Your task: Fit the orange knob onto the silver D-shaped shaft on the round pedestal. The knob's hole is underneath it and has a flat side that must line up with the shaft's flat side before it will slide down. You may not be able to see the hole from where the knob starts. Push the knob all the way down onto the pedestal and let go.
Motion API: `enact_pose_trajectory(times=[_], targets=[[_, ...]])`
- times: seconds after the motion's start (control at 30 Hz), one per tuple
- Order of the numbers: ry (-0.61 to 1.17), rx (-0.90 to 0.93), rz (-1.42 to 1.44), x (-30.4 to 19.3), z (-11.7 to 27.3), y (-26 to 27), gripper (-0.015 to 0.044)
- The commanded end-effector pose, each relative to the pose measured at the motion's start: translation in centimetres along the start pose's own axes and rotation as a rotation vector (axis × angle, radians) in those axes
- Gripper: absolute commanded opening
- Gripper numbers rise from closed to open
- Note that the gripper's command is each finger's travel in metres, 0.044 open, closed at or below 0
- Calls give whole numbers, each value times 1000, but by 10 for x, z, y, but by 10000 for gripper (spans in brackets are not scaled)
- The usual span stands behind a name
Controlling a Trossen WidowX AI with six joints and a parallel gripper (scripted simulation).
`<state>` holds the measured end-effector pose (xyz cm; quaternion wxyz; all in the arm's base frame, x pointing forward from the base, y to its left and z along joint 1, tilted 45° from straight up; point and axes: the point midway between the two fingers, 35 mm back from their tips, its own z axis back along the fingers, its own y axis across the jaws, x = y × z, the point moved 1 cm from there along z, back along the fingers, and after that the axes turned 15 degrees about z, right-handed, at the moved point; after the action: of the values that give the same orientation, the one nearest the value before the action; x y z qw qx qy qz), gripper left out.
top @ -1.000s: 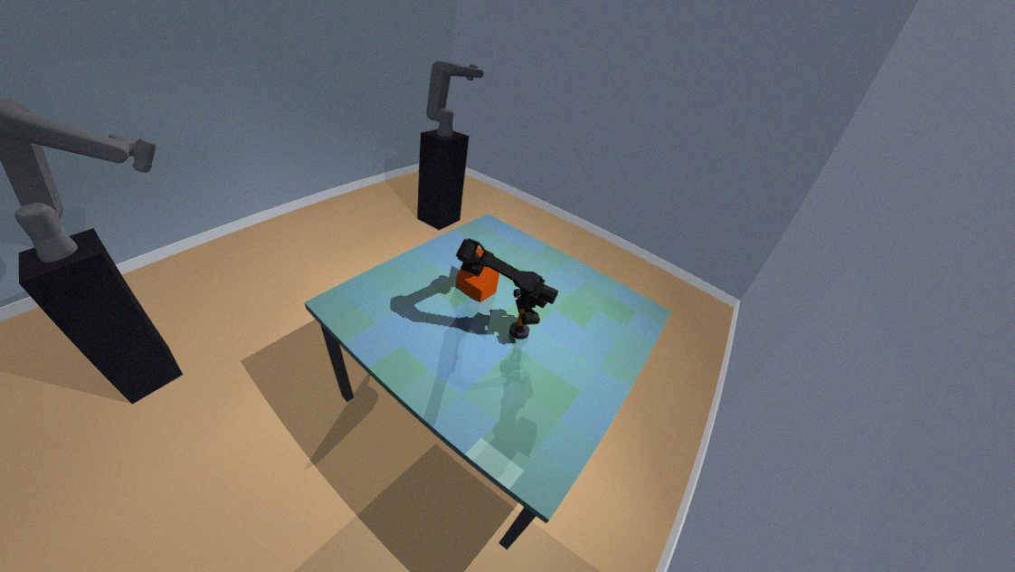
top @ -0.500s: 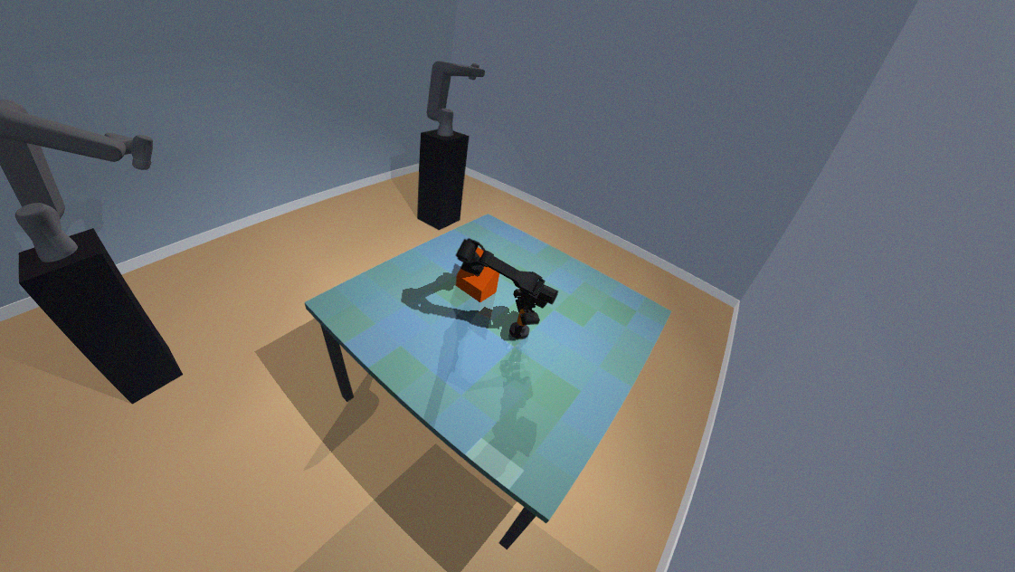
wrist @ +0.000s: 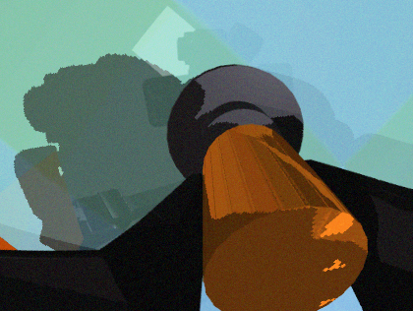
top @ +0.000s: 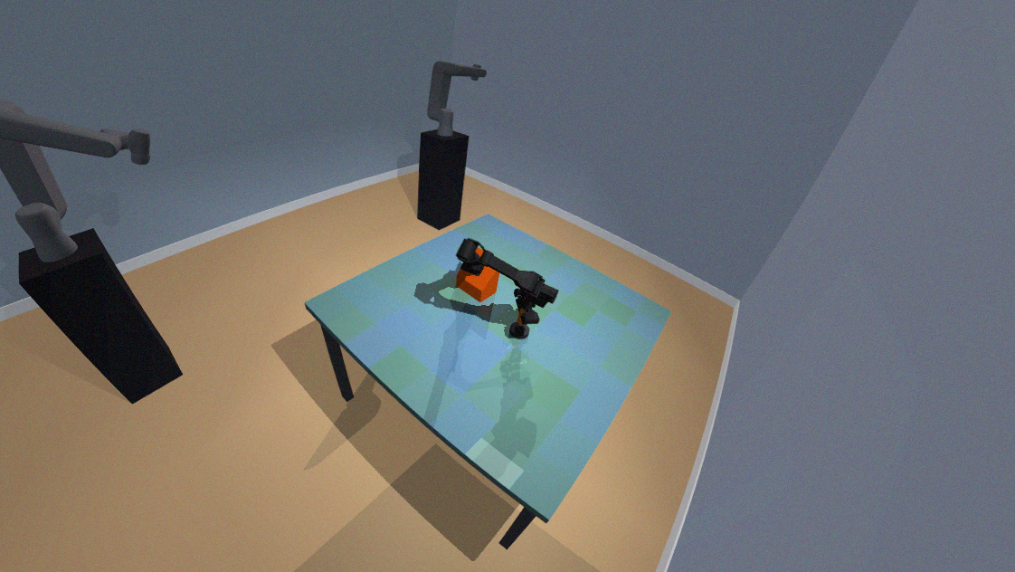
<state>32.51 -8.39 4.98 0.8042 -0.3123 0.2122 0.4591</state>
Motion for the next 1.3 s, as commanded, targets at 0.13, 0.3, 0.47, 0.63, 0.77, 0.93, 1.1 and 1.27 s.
enact_pose_trajectory(times=[0.13,0.3,0.47,0.63,0.77,0.93,1.1,1.27], targets=[[1,-3,-200,0,0,-2,0],[1,-3,-200,0,-2,-1,0],[1,-3,-200,0,-3,0,0],[1,-3,-200,-1,-3,-1,0],[1,-3,-200,0,-3,-1,0],[1,-3,-200,0,-3,-1,0],[1,-3,-200,0,-4,-1,0],[1,-3,-200,0,1,-1,0]])
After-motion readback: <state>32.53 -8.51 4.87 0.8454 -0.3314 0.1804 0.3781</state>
